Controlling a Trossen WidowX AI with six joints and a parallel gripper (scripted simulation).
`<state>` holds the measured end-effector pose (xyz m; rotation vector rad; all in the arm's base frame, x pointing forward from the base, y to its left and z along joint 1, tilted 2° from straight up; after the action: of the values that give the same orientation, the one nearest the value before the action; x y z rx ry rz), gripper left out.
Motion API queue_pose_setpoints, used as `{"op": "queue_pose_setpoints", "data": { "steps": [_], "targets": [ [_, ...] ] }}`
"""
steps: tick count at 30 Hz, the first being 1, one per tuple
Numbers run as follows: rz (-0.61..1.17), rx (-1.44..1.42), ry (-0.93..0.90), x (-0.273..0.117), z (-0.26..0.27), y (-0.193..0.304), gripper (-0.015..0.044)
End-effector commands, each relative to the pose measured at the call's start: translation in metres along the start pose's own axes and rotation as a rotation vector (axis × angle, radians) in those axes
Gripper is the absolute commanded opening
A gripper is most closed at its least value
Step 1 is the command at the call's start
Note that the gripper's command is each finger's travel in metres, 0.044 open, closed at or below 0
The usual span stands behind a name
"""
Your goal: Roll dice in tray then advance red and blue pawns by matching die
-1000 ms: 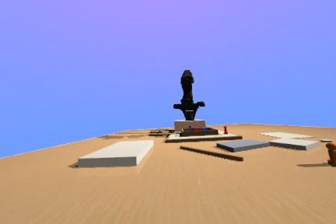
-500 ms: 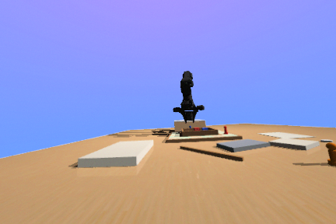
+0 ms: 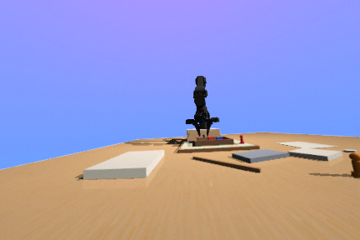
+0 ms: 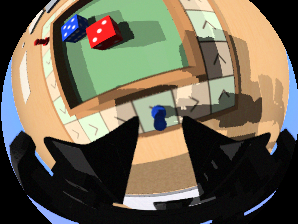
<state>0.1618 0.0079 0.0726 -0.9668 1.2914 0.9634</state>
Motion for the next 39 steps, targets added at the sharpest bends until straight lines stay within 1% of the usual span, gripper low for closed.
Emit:
{"op": "queue_pose_setpoints", "data": {
  "steps": [1,8,13,23,27,39],
  "targets": [
    [0.006,0.000,-0.003,0.008,0.000,0.001,0.0200],
    [0.006,0.000,-0.003,0.016,0.000,0.002,0.0200],
    [0.006,0.000,-0.003,0.016,0.000,0.002,0.0069],
    [0.006,0.000,-0.003,0.016,0.000,0.002,0.0002],
    [0.006,0.000,-0.003,0.009,0.001,0.000,0.0000],
    [0.005,0.000,-0.003,-0.056,0.001,-0.006,0.0000]
  ]
}}
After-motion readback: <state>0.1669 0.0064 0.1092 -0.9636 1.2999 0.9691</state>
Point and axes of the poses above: the point midway between the two fingers, 35 mm back from their tips, its own x axis out along the fingers, its own z axis across the jaws, y = z × x, the point moved 7 cm from there along -x, back along the fingers, and after that the axes turned 11 degrees about x, right-handed, at the moved point
